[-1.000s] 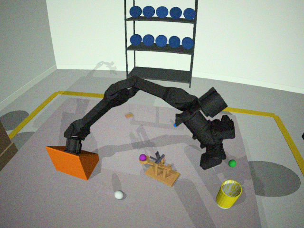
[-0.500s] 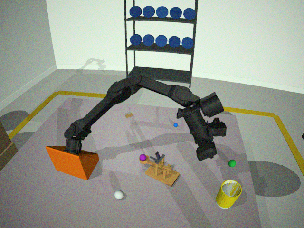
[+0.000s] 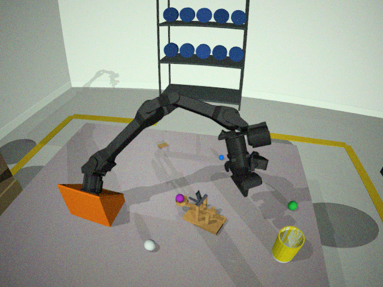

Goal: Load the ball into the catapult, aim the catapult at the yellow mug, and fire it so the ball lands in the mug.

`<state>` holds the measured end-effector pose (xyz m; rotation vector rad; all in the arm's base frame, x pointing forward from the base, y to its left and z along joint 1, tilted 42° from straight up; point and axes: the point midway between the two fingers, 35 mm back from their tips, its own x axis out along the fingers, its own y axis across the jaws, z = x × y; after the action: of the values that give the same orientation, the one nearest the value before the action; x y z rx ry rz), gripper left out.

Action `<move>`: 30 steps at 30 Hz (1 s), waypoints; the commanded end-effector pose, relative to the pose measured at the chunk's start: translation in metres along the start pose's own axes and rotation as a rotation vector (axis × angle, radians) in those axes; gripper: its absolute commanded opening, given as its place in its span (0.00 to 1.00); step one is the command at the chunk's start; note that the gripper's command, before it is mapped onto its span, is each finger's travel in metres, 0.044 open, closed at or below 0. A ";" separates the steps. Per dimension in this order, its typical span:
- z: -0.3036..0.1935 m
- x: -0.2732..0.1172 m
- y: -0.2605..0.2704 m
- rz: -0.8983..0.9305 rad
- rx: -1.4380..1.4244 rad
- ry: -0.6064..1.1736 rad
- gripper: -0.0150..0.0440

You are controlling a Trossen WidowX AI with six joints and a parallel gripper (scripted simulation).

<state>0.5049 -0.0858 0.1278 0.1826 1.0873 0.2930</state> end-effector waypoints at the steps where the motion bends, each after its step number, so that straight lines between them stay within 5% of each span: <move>1: -0.013 0.002 0.020 -0.006 -0.091 0.075 0.25; 30: -0.116 -0.035 0.138 0.058 -0.841 0.621 0.25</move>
<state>0.3815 0.0273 0.1417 -0.5880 1.4444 0.8019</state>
